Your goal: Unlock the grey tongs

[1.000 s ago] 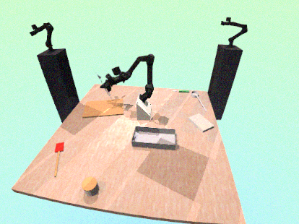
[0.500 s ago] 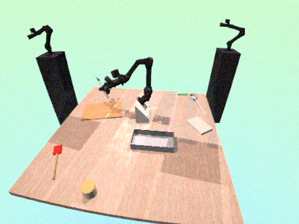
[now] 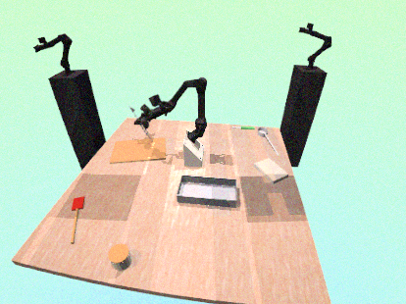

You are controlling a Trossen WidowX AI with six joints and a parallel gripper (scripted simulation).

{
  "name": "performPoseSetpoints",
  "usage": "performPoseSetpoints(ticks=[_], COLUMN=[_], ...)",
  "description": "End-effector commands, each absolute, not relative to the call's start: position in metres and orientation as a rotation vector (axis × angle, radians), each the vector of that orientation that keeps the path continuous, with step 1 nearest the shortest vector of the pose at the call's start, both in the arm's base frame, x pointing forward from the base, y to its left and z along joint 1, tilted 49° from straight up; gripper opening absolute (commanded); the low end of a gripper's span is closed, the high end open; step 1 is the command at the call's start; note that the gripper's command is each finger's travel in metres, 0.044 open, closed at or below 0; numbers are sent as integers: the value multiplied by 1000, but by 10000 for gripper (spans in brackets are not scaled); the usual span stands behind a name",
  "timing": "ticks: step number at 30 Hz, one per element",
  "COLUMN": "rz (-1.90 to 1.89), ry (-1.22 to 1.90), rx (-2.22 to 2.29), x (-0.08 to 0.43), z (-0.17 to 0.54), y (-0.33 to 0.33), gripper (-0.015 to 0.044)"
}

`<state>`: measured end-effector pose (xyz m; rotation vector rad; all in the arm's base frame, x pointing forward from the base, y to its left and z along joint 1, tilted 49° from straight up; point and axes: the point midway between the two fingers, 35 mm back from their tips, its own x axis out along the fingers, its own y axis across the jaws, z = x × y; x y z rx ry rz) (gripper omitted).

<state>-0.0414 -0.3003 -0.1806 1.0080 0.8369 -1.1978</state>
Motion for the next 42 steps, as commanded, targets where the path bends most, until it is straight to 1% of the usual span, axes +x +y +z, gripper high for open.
performPoseSetpoints(ticks=[1,22,42], rz=[-1190,-1069,-933], ry=[862,1054,1250], rx=[1021,1223,1396], x=[-44,-42,-40], z=[-186,-223,-241], y=[-310,-316,-314], gripper=[-150,-150,-150])
